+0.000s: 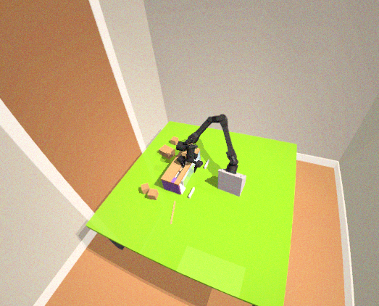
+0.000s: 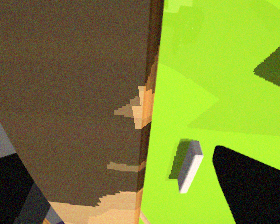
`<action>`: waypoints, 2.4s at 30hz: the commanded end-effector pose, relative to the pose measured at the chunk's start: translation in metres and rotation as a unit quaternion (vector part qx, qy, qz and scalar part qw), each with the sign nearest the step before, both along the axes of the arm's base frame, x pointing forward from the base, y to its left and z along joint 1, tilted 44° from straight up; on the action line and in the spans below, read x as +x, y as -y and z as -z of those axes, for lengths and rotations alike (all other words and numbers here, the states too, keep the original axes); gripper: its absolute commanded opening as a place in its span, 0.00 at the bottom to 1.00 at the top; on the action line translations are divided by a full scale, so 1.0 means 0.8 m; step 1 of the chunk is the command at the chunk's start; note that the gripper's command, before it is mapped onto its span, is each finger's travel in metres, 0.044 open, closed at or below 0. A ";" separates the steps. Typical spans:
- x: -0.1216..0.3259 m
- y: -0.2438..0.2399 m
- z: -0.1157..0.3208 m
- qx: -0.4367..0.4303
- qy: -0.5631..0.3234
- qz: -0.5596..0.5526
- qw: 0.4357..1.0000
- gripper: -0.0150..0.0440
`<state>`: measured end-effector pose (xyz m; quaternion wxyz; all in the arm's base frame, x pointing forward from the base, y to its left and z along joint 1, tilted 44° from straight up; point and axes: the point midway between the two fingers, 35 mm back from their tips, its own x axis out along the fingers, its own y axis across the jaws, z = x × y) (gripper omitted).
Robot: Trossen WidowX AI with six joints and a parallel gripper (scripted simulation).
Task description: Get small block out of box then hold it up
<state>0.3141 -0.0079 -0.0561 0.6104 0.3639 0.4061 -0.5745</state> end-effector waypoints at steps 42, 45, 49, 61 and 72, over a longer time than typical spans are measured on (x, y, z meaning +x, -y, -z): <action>-0.002 -0.021 0.019 0.002 0.000 0.000 1.000 0.93; -0.002 -0.019 0.018 0.002 0.000 0.000 1.000 0.93; -0.001 -0.012 0.010 0.002 0.000 0.000 1.000 0.93; -0.001 -0.016 0.015 0.002 0.000 0.000 1.000 0.93; -0.002 -0.026 0.024 0.003 0.000 0.000 1.000 0.93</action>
